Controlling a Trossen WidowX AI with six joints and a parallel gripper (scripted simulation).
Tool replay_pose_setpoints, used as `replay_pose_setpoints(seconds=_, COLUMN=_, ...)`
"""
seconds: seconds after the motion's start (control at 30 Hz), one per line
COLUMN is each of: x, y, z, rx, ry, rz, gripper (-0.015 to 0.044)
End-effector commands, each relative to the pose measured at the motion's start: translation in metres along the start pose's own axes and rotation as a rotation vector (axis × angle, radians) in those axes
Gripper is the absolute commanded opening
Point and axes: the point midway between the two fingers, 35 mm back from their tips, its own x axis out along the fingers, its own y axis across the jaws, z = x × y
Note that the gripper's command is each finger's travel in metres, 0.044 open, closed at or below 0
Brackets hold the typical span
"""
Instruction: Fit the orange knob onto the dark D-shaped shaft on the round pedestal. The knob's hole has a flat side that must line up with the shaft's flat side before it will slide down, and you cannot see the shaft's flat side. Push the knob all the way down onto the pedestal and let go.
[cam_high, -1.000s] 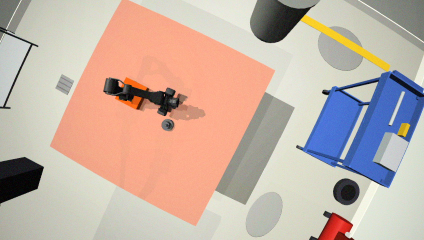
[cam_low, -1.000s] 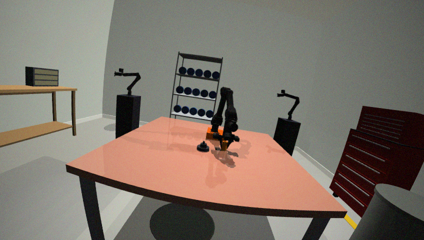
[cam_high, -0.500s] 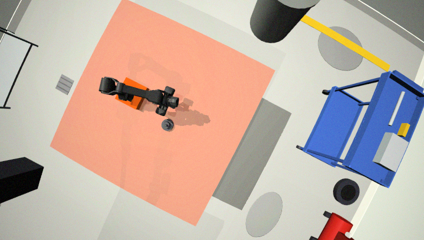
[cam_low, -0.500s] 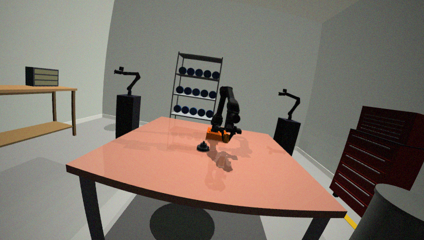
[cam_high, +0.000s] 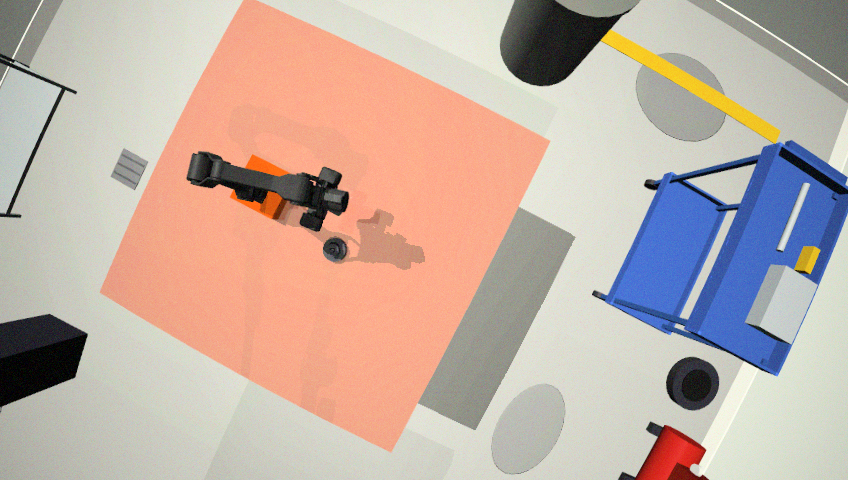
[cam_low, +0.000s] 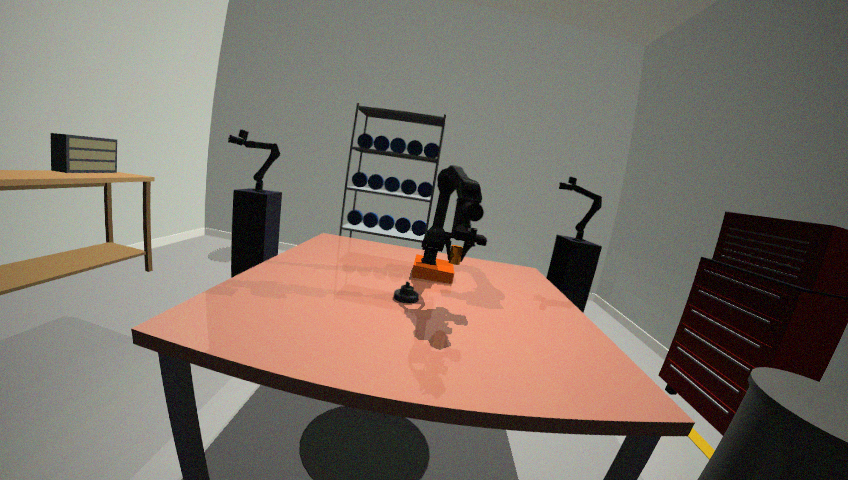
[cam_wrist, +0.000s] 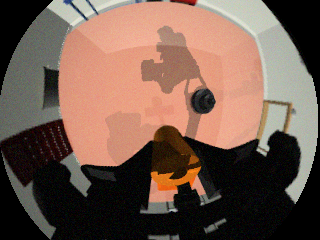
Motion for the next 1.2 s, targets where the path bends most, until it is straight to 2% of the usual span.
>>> replay_pose_setpoints(seconds=0.0, x=0.000, y=-0.005, z=0.002, rx=-0.004, ry=0.004, rz=0.000, gripper=0.0000)
replay_pose_setpoints(seconds=1.17, x=0.033, y=-0.098, z=0.039, rx=-0.005, ry=0.002, rz=-0.009, gripper=0.0000)
